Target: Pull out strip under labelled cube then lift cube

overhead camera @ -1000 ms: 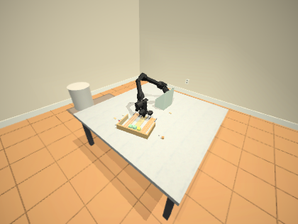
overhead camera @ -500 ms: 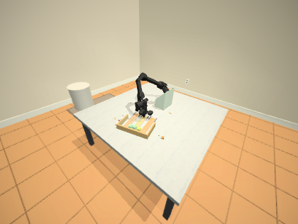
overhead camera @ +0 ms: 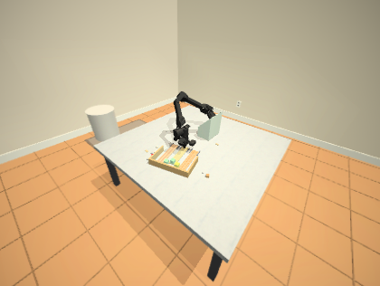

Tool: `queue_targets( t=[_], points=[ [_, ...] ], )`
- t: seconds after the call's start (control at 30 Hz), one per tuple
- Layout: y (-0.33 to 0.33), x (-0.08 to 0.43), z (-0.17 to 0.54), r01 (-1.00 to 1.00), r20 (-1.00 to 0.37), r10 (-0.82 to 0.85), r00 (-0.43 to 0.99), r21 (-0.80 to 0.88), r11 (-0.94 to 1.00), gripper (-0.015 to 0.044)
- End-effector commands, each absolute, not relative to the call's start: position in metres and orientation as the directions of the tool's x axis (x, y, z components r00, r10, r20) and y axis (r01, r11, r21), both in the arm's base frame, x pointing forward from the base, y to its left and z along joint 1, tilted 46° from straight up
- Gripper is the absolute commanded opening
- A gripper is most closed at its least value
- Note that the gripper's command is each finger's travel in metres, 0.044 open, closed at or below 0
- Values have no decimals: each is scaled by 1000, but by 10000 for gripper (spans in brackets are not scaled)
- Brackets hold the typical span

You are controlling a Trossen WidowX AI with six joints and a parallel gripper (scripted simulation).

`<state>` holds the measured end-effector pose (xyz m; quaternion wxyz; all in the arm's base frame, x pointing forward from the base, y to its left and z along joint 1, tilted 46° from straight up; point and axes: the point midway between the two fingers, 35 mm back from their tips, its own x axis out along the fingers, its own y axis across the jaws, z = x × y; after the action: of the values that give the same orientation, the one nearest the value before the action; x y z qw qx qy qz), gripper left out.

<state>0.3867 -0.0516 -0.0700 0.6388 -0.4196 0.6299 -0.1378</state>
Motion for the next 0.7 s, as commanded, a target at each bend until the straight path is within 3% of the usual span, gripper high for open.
queue_targets(
  t=[0.0,0.67],
  points=[
    [-59,373,-71,-363,-689,-708,153,-706,609,0],
    [-71,347,-67,-364,-689,-709,152,-706,608,0]
  ],
)
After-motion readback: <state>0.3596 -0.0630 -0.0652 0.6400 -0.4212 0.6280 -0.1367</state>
